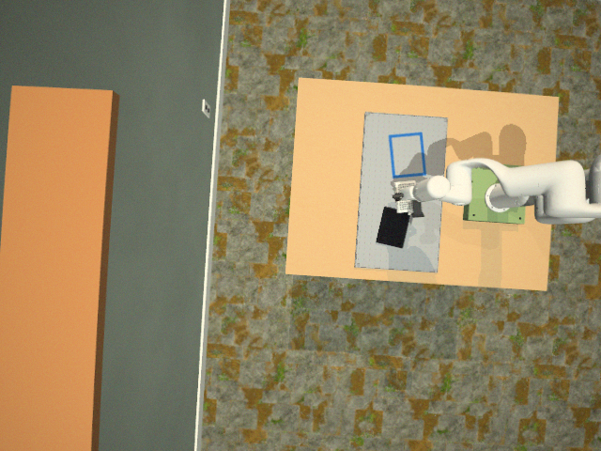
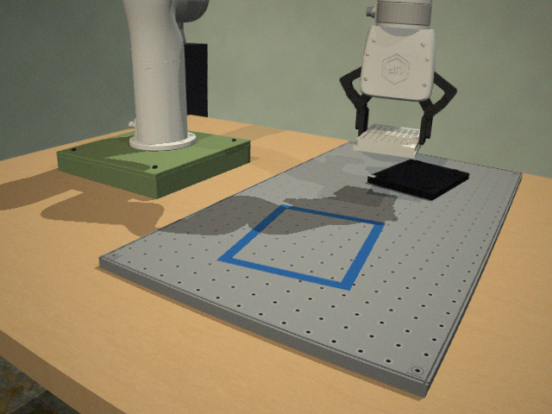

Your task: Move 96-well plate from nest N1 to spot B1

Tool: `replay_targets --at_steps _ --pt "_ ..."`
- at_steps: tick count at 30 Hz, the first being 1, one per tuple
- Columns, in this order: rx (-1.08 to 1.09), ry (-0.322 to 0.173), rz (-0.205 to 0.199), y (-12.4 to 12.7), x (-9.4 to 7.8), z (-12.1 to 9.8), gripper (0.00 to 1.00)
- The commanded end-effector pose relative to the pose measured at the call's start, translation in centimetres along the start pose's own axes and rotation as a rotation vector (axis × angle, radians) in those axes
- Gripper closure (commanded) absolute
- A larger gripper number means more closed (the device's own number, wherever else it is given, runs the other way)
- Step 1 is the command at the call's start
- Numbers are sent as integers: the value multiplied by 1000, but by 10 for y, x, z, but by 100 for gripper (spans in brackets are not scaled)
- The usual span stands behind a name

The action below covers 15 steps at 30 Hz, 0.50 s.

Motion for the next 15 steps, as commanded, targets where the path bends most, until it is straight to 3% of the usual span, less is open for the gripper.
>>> replay_targets --at_steps 1,15 --pt "1 1 -5 -3 1 -21 100" --pt "1 2 -6 -10 0 -61 100"
Point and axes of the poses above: the point where the finger pads meet when closed, its own x axis back along the fingers, its own y axis across the jaws, z = x × y, the point moved 9 cm from there along x, back along the fingers, and after that the axes turned 7 degrees about -x, right-handed, at the moved point
